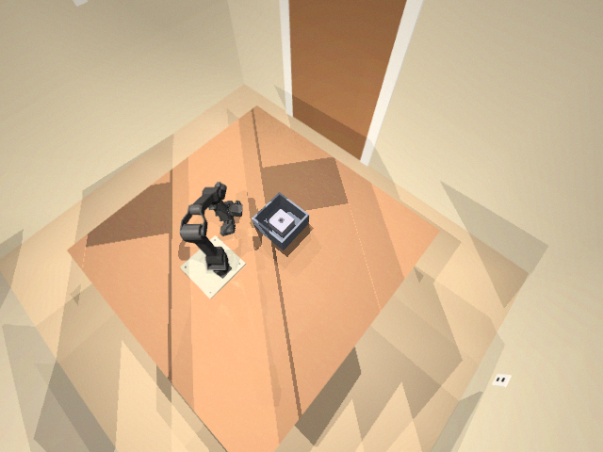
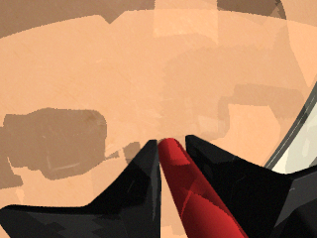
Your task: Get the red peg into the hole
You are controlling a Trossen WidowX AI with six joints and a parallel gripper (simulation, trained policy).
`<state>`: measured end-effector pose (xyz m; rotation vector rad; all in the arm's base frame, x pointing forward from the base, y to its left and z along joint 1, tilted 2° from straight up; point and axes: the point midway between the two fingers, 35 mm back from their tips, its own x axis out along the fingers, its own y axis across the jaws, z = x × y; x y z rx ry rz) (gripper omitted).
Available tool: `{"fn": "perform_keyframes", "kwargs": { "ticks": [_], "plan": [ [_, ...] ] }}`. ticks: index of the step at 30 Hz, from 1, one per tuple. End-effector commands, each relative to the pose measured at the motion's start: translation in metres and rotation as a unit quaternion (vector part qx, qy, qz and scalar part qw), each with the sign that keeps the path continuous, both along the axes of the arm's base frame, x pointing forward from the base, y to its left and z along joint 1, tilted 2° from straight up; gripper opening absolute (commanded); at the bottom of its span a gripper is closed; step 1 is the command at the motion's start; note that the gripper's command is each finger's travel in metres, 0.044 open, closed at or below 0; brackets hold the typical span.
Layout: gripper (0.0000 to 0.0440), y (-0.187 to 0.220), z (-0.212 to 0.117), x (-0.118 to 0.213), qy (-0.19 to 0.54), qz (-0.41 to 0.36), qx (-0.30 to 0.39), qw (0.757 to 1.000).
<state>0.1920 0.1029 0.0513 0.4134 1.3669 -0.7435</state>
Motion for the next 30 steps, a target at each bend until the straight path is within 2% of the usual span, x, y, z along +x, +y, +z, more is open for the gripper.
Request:
{"fn": "perform_keyframes", "kwargs": {
  "ticks": [1, 11, 21, 30],
  "plan": [
    [0.0000, -0.003, 0.021, 0.009, -0.023, 0.004, -0.002, 1.000],
    [0.0006, -0.023, 0.077, 0.034, -0.080, -0.028, -0.015, 0.996],
    [0.0000, -0.058, 0.099, 0.063, -0.125, -0.087, -0.030, 0.988],
    [0.0000, -0.094, 0.105, 0.090, -0.150, -0.126, -0.044, 0.980]
  ]
}}
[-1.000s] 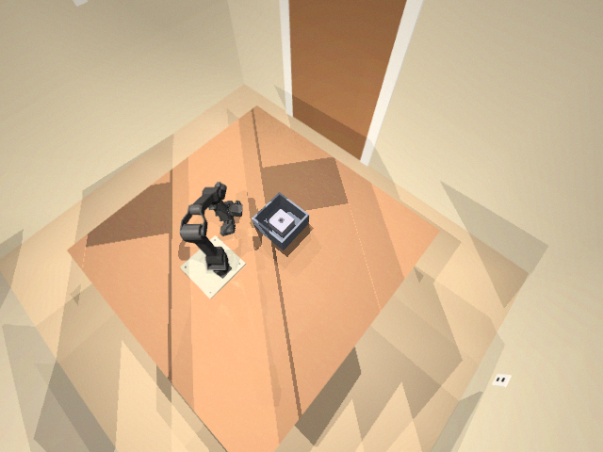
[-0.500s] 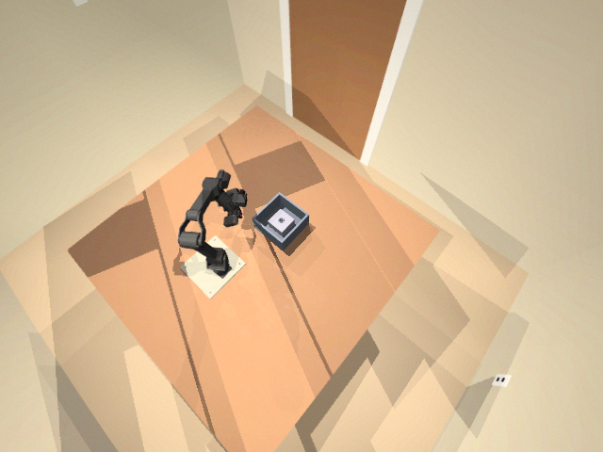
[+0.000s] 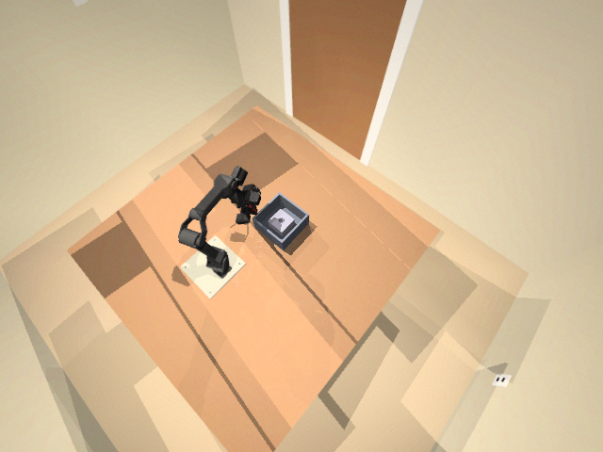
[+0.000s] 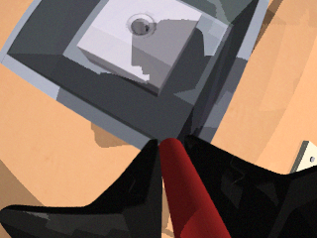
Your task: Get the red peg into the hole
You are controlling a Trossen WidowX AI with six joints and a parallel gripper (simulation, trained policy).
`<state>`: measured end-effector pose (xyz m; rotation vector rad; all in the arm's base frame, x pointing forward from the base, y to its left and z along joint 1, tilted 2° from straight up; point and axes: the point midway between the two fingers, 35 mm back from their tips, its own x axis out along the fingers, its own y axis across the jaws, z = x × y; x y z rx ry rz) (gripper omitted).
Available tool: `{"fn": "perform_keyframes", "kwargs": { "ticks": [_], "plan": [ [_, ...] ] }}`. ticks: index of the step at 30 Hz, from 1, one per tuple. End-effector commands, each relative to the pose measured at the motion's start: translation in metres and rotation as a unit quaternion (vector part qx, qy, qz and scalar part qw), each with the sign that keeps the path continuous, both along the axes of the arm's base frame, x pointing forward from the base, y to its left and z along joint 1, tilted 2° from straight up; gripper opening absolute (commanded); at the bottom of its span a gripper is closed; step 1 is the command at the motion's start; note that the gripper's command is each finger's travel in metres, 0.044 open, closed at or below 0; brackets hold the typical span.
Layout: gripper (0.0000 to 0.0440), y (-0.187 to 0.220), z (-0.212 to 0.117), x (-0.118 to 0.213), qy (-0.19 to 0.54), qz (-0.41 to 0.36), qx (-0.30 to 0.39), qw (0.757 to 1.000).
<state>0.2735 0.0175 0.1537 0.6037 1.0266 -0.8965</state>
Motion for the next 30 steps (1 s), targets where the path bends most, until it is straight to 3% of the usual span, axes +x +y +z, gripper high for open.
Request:
{"fn": "perform_keyframes", "kwargs": {
  "ticks": [1, 14, 30],
  "plan": [
    [0.0000, -0.013, 0.002, 0.012, -0.009, -0.010, -0.006, 1.000],
    [0.0000, -0.063, -0.014, 0.046, -0.013, -0.014, -0.012, 1.000],
    [0.0000, -0.092, -0.049, 0.064, 0.024, 0.059, 0.010, 0.998]
  ]
}}
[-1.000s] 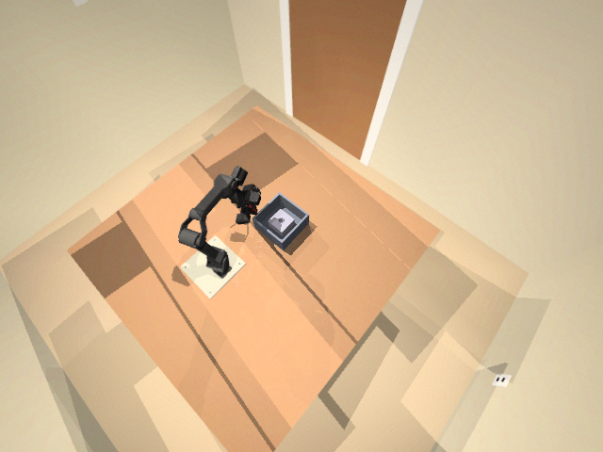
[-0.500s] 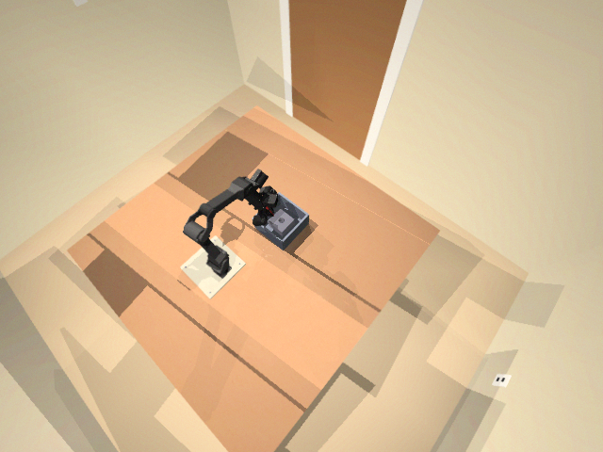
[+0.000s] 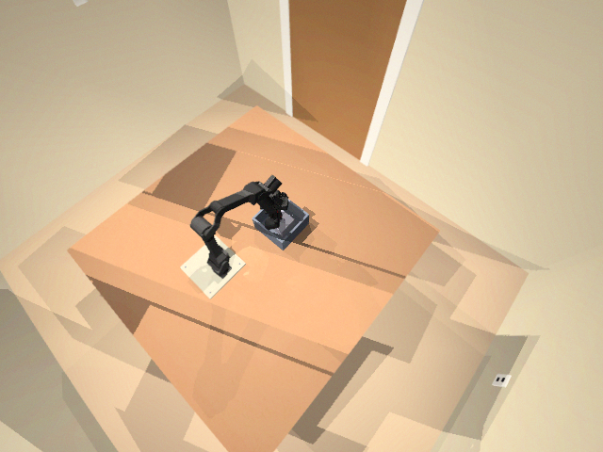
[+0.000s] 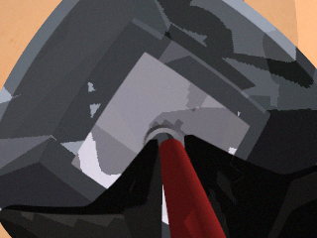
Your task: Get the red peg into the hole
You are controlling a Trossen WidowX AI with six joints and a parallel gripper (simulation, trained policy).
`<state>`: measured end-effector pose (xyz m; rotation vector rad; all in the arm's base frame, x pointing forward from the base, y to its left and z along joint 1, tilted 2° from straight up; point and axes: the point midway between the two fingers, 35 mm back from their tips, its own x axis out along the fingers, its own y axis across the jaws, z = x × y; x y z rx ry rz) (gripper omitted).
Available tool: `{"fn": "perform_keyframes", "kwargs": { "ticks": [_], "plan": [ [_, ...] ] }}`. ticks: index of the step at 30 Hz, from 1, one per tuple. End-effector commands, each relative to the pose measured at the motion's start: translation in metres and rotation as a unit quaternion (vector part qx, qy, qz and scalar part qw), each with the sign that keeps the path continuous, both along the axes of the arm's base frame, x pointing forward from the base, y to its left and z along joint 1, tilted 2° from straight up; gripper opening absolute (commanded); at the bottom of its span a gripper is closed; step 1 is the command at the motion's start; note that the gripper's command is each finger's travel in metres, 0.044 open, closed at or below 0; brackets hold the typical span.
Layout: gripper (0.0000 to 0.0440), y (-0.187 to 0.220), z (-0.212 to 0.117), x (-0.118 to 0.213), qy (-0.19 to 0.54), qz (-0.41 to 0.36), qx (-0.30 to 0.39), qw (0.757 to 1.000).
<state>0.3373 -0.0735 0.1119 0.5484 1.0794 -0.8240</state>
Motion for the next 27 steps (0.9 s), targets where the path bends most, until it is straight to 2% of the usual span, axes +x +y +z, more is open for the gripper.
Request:
{"fn": "perform_keyframes", "kwargs": {
  "ticks": [1, 4, 6, 12, 19, 21, 27],
  "plan": [
    [0.0000, -0.002, -0.009, 0.001, 0.011, 0.019, 0.007, 1.000],
    [0.0003, -0.002, -0.016, 0.001, 0.021, 0.035, 0.013, 0.999],
    [0.0023, -0.002, -0.021, 0.001, 0.028, 0.045, 0.018, 0.998],
    [0.0155, -0.005, -0.031, 0.002, 0.043, 0.059, 0.031, 0.997],
    [0.0181, -0.012, -0.014, 0.017, 0.036, 0.084, 0.030, 0.995],
    [0.0204, -0.013, -0.008, 0.024, 0.032, 0.087, 0.032, 0.995],
    [0.0361, -0.013, -0.002, 0.037, 0.036, 0.090, 0.049, 0.994]
  ]
}}
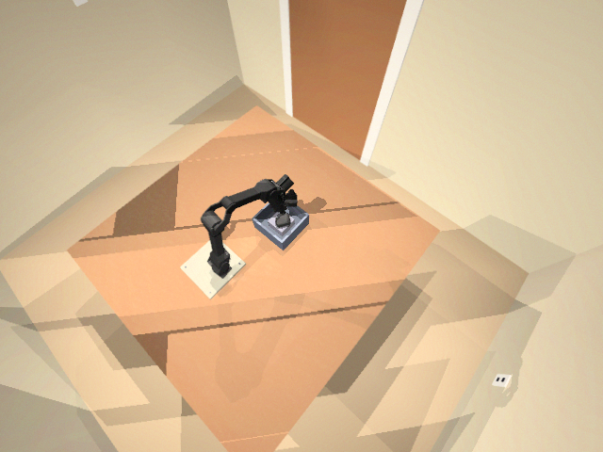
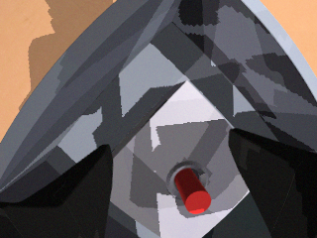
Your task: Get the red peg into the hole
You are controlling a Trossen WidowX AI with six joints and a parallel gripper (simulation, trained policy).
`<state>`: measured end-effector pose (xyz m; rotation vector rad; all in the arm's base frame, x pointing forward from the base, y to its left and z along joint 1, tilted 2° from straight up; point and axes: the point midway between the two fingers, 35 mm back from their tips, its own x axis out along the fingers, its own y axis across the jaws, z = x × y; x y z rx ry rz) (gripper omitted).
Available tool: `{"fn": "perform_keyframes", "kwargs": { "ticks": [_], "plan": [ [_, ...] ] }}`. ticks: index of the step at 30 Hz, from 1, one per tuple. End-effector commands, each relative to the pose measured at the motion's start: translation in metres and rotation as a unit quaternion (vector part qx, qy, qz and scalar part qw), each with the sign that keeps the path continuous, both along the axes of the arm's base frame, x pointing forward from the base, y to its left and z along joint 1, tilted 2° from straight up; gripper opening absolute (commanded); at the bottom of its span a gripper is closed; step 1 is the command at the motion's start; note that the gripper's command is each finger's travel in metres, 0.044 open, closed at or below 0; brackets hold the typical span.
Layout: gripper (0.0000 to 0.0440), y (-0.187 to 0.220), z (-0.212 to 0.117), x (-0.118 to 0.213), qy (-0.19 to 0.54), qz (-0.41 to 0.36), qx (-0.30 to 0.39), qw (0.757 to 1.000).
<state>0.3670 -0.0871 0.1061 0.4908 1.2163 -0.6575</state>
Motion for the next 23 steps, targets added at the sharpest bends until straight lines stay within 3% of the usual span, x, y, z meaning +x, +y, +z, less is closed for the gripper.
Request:
{"fn": "perform_keyframes", "kwargs": {
  "ticks": [1, 3, 23],
  "plan": [
    [0.0387, 0.002, 0.005, 0.010, -0.002, 0.006, 0.012, 1.000],
    [0.0440, 0.003, 0.009, 0.016, -0.004, 0.009, 0.020, 1.000],
    [0.0440, 0.035, 0.060, 0.069, -0.042, 0.049, 0.079, 0.995]
  ]
}}
